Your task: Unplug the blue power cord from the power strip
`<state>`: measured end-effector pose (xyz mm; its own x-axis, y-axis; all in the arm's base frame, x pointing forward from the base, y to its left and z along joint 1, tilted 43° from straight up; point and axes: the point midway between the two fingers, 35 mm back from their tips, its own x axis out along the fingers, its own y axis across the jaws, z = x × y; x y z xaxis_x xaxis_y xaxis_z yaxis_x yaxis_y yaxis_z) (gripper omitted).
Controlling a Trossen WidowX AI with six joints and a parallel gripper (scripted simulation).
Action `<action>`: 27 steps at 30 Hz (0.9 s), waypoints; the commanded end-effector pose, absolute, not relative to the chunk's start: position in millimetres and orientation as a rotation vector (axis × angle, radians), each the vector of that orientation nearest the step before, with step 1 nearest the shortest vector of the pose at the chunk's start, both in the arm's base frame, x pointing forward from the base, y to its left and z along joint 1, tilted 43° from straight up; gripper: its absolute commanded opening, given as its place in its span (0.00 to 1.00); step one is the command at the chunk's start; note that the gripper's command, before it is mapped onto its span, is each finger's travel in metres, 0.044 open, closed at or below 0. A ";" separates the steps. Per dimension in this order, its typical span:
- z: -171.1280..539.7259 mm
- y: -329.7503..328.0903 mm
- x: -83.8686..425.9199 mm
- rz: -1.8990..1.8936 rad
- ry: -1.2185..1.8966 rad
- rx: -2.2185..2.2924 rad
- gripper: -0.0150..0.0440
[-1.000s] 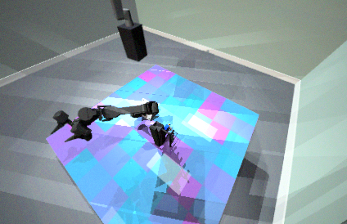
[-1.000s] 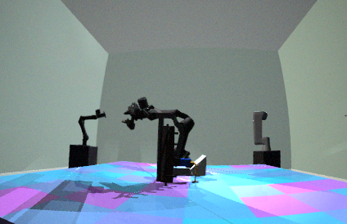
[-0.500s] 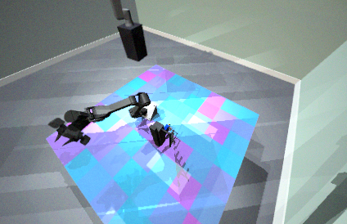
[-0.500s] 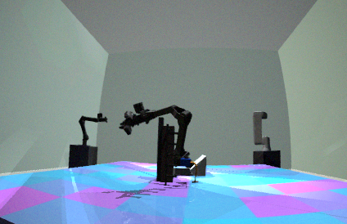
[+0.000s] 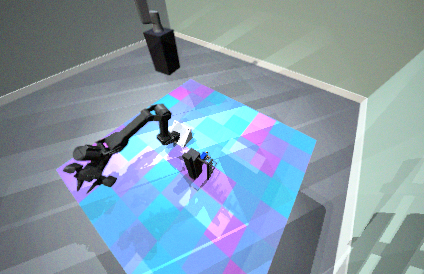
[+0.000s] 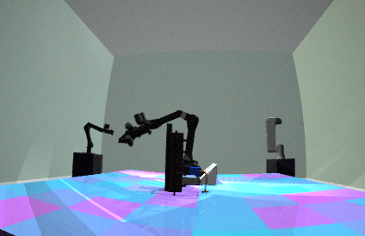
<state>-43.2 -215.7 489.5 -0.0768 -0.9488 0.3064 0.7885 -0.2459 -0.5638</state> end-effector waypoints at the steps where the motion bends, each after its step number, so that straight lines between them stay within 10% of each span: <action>1: 486.7 -230.5 -28.9 -1.601 0.279 -0.703 0.53; 27: 438.1 -280.3 129.2 -1.047 0.267 -0.513 0.53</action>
<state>108.8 -279.6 441.7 0.4357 -0.8984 0.0553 0.7807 0.3466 -0.5200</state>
